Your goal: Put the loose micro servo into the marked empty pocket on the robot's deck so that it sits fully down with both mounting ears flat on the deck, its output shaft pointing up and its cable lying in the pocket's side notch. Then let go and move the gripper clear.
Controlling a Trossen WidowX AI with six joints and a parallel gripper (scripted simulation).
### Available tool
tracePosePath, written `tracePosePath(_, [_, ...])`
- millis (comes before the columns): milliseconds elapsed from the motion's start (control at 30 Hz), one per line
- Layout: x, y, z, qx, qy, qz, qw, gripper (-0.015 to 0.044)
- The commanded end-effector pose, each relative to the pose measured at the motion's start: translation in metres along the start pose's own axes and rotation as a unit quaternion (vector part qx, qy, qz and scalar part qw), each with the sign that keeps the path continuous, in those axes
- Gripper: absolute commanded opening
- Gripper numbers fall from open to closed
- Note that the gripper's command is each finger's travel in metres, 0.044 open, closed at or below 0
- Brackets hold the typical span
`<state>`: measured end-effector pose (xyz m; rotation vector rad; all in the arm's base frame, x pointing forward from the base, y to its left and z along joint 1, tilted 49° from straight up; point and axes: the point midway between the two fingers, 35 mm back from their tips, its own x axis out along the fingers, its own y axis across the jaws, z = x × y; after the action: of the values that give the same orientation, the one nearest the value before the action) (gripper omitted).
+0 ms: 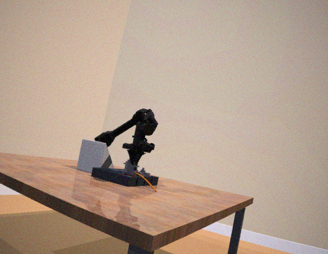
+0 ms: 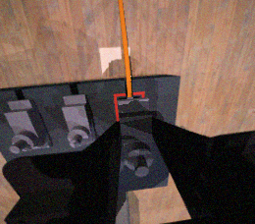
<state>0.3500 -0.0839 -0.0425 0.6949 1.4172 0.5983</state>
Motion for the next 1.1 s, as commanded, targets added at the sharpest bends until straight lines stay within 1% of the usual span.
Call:
tracePosePath(0, [0.001, -0.001, -0.001, 0.004, -0.002, 0.002, 1.0, 0.0])
tracePosePath(267, [0.002, -0.001, -0.001, 0.004, -0.002, 0.002, 1.0, 0.0])
tracePosePath(1067, [0.025, 0.0, -0.001, 0.004, -0.002, 0.003, 1.0, 0.0])
